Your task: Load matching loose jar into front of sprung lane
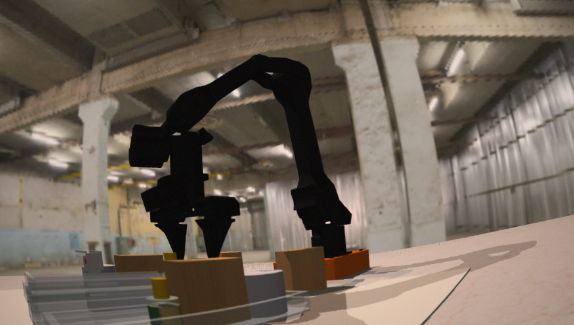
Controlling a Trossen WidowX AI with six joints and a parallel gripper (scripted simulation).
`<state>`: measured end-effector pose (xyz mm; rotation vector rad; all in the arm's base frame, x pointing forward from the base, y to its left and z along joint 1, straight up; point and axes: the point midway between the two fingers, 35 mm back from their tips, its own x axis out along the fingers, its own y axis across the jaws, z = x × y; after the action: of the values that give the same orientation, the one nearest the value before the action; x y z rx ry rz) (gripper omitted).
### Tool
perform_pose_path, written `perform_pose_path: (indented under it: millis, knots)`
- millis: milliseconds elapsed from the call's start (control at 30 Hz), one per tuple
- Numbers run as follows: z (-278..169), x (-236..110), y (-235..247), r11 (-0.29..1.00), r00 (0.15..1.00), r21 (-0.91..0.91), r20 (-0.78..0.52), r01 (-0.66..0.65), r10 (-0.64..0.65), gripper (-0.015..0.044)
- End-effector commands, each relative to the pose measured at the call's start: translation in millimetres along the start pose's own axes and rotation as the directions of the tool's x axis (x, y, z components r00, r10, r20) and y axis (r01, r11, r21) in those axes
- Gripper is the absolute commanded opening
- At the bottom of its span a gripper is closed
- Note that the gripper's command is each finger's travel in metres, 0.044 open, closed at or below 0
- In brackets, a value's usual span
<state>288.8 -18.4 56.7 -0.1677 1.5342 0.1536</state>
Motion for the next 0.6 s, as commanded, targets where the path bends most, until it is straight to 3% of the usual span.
perform_pose_path:
  millis: [0,533,567]
  knots:
    - [-1,7,1,1.000,1.000,-0.003,-0.003,-0.005,0.005,0.0440]
    - [-2,31,1,1.000,1.000,-0.003,-0.003,-0.005,0.005,0.0440]
    - [-2,31,1,1.000,1.000,-0.003,-0.003,-0.005,0.005,0.0414]
